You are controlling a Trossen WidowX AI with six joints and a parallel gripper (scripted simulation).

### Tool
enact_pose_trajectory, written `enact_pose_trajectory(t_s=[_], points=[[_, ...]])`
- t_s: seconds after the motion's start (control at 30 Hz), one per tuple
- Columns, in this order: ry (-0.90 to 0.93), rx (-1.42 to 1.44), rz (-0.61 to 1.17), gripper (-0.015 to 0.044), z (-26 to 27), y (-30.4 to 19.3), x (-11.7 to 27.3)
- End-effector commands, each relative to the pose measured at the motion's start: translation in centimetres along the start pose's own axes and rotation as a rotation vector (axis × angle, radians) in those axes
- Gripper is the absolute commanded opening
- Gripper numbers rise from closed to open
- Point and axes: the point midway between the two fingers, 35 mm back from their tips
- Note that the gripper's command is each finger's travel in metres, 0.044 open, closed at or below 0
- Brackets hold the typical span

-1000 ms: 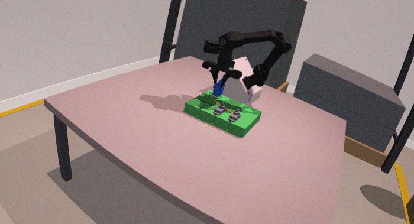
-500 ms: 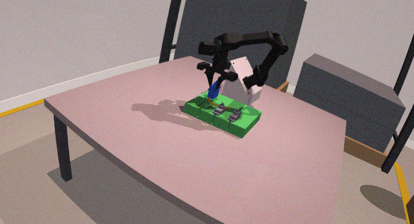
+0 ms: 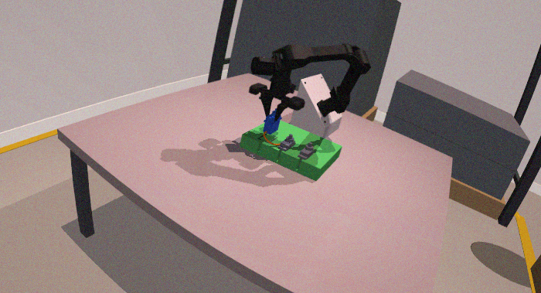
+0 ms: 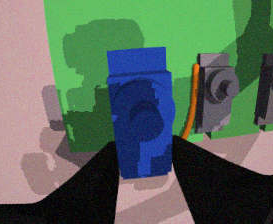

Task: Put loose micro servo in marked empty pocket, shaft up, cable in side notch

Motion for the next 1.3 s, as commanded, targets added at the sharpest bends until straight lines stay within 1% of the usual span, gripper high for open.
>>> enact_pose_trajectory(t_s=[0.0,0.53,1.27], points=[[-0.001,-0.009,0.009,0.0000,-0.1,-0.8,0.3],[-0.002,-0.009,0.009,0.0000,-0.1,-0.7,-1.7],[-0.002,-0.009,0.009,0.0000,-0.2,-0.7,-1.8]])
Point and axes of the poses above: the point midway between the two fingers, 35 mm back from their tips, its own x axis back along the fingers, its own z axis across the jaws, y = z × x, and after that the axes turned 3 degrees about -x, right-handed
